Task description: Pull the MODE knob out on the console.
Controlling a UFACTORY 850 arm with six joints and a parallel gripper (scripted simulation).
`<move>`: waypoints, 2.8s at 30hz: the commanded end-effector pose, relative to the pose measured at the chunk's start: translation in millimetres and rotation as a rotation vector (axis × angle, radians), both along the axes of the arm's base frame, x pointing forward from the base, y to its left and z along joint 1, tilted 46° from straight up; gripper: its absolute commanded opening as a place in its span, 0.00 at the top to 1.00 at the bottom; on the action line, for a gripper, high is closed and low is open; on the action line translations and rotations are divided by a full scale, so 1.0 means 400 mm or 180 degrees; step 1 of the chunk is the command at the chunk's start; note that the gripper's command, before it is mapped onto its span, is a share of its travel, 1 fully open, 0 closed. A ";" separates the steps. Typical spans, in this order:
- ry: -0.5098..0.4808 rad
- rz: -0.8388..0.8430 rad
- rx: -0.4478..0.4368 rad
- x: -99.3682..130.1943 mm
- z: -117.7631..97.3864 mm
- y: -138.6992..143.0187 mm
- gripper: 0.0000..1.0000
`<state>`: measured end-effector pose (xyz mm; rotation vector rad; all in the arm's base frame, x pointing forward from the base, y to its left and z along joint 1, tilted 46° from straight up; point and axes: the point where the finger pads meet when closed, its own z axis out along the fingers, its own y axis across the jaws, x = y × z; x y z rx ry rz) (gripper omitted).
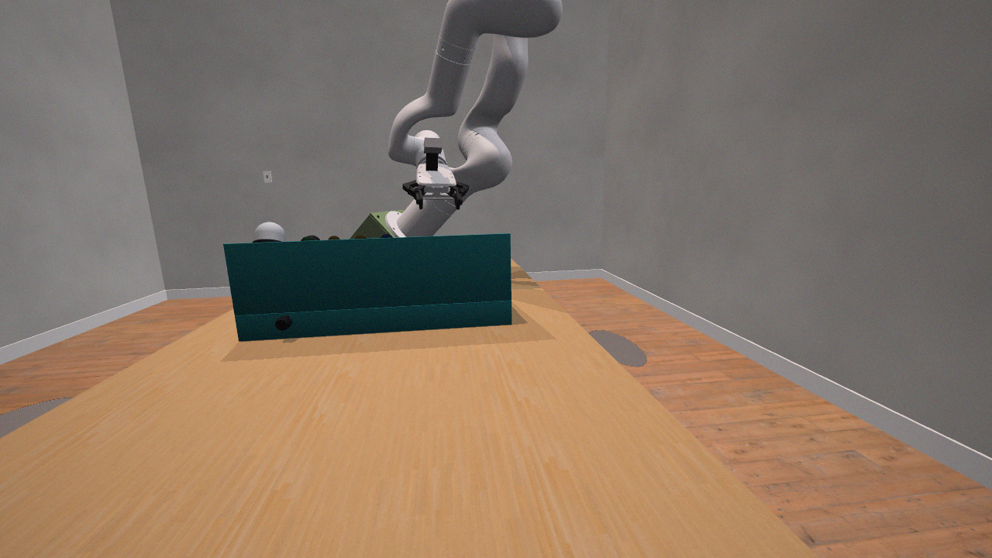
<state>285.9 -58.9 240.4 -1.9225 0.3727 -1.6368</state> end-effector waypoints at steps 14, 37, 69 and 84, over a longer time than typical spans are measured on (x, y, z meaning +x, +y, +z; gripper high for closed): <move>-0.0001 -0.0003 -0.0001 0.000 0.000 -0.001 0.00; -0.0001 -0.0003 -0.0001 0.000 0.000 -0.001 0.00; -0.0003 -0.0004 0.0007 0.041 -0.169 -0.247 0.00; 0.0001 -0.0004 -0.0001 0.022 -0.398 -0.445 0.00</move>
